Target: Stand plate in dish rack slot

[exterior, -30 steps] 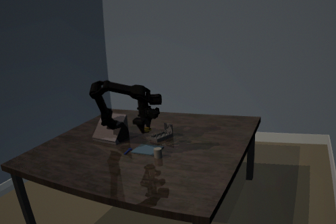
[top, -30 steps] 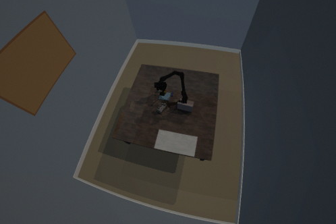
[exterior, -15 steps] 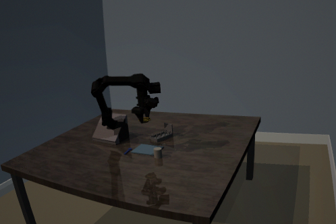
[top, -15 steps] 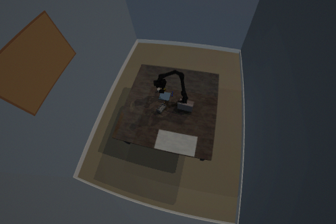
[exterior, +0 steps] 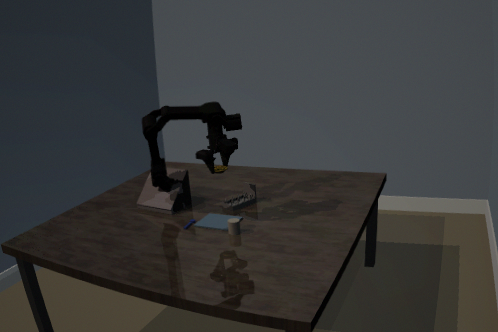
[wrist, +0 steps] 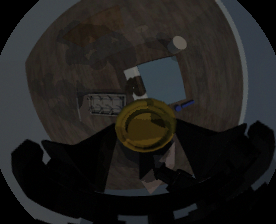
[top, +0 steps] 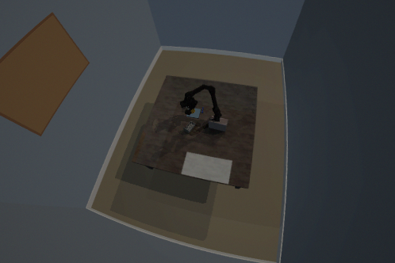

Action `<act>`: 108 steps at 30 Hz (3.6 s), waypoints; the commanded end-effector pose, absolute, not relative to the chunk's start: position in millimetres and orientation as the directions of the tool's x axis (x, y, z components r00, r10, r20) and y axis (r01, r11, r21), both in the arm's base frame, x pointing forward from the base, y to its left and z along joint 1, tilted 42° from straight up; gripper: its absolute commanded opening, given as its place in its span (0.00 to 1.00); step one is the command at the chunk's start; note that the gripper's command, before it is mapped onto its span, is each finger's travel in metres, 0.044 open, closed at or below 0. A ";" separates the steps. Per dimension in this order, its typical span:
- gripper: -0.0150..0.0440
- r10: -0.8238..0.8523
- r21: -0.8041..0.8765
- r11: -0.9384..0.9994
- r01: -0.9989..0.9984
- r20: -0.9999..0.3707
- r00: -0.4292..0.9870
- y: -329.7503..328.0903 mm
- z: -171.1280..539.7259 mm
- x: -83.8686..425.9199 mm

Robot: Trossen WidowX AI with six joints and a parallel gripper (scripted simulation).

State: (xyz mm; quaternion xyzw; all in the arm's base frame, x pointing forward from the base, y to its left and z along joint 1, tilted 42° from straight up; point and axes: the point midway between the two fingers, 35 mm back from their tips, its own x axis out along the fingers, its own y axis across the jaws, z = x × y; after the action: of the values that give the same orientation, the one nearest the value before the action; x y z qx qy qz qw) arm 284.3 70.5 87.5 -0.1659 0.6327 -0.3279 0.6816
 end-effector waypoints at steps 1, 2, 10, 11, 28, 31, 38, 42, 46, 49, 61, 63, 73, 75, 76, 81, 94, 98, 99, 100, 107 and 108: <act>0.25 -0.663 -0.625 0.691 0.363 -0.748 -0.025 90.5 65.6 267.9; 0.25 -0.663 -0.624 0.689 0.368 -0.748 -0.025 91.3 64.9 267.2; 0.25 -0.656 -0.623 0.696 0.357 -0.754 -0.034 90.1 63.1 266.9; 0.25 -0.647 -0.621 0.705 0.343 -0.761 -0.045 88.6 60.8 266.5; 0.25 -0.416 -0.439 0.896 0.073 -0.884 -0.213 64.2 18.3 258.8; 0.25 -0.367 -0.384 0.923 0.030 -0.901 -0.231 60.8 11.7 257.7; 0.25 -0.250 -0.241 0.968 -0.065 -0.933 -0.259 53.7 -2.4 255.6; 0.25 -0.180 -0.154 0.981 -0.118 -0.947 -0.265 50.2 -9.6 254.7; 0.25 -0.111 -0.066 0.983 -0.171 -0.958 -0.264 46.8 -16.3 254.1; 0.25 -0.058 -0.002 0.977 -0.212 -0.964 -0.259 44.4 -20.8 253.7; 0.25 0.144 0.216 0.896 -0.387 -0.968 -0.205 35.4 -35.4 253.6; 0.25 0.176 0.242 0.875 -0.419 -0.966 -0.190 33.9 -37.3 253.7; 0.25 0.324 0.319 0.748 -0.582 -0.941 -0.100 26.1 -44.1 254.8; 0.25 0.351 0.322 0.719 -0.615 -0.933 -0.078 24.5 -45.0 255.0; 0.25 0.364 0.322 0.705 -0.632 -0.929 -0.067 23.7 -45.3 255.1; 0.25 0.425 0.304 0.633 -0.712 -0.905 -0.008 19.4 -46.5 255.8; 0.25 0.549 0.128 0.456 -0.881 -0.819 0.165 7.2 -45.0 256.6; 0.25 0.576 0.042 0.408 -0.912 -0.787 0.221 3.1 -43.3 256.5; 0.25 0.582 0.019 0.396 -0.918 -0.778 0.235 2.0 -42.7 256.4; 0.25 0.588 -0.005 0.385 -0.923 -0.769 0.250 1.0 -42.2 256.3; 0.25 0.619 -0.189 0.311 -0.932 -0.703 0.349 -6.5 -37.2 255.1; 0.25 0.622 -0.212 0.302 -0.929 -0.695 0.361 -7.4 -36.5 254.9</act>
State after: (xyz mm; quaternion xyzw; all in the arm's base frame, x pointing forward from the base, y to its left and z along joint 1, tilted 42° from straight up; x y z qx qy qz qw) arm 257.6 -4.6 -39.5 -0.2737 0.2994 0.5052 0.7617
